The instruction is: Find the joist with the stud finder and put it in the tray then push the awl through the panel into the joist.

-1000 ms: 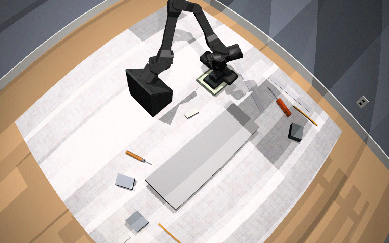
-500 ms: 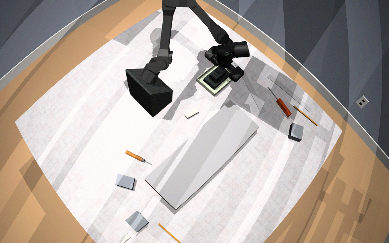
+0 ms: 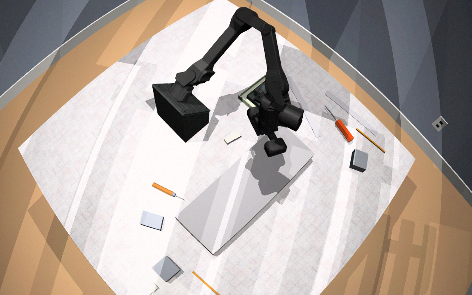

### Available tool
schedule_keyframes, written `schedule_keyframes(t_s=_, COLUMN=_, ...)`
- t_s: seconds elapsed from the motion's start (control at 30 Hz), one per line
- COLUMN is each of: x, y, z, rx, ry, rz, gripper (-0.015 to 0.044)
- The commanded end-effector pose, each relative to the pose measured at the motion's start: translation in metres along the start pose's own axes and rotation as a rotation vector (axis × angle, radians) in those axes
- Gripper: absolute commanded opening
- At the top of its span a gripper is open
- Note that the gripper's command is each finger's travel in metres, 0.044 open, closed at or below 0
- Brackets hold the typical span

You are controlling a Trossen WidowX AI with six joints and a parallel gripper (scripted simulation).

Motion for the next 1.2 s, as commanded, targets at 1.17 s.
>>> schedule_keyframes(t_s=1.17, x=-0.377, y=0.056, z=0.057, rx=0.263, ry=0.731, rz=0.107, gripper=0.044)
Point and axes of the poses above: the point midway between the two fingers, 35 mm back from their tips, its own y axis out along the fingers, its own z axis across the jaws, x = y × z, the point moved 9 cm from there along -y, back along the fingers, and after that the axes turned 10 degrees about -y, right-handed, at the moved point
